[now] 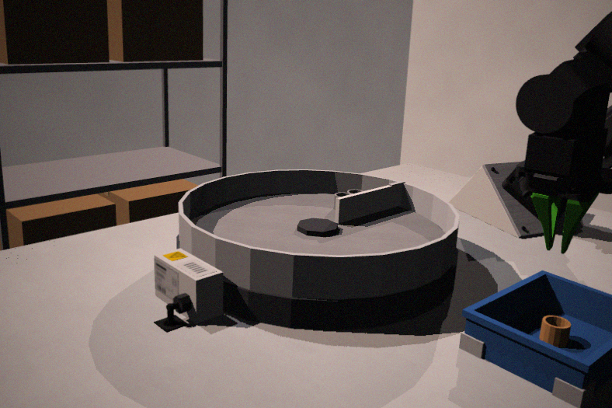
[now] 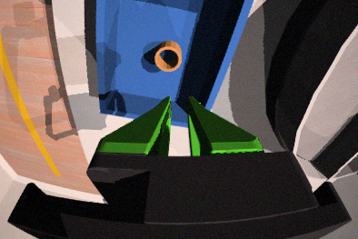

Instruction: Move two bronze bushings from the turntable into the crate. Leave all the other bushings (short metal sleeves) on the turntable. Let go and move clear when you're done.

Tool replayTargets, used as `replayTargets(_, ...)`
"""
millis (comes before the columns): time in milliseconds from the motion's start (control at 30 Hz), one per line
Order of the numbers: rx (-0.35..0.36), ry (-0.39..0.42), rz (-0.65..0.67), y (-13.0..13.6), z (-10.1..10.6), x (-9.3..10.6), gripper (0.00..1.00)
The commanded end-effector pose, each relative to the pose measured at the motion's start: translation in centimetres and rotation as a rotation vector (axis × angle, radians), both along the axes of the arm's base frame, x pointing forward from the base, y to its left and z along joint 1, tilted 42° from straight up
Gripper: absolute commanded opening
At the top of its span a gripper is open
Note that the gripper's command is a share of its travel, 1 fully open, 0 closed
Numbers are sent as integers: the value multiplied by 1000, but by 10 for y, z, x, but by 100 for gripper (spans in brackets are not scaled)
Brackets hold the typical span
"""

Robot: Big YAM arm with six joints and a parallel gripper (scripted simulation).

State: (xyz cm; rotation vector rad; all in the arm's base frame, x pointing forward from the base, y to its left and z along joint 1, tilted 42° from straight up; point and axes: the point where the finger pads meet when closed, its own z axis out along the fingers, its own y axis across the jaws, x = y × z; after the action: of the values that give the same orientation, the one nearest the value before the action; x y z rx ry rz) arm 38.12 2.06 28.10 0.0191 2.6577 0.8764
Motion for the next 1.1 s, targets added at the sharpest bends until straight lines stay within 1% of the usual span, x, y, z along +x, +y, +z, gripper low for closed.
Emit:
replayTargets(0,-20,-82,1,-6,35,10,14)
replayTargets(433,-20,-81,1,-6,35,10,14)
replayTargets(733,-20,-83,-7,-12,42,6,14)
replayTargets(1067,-21,-84,0,-10,41,7,14)
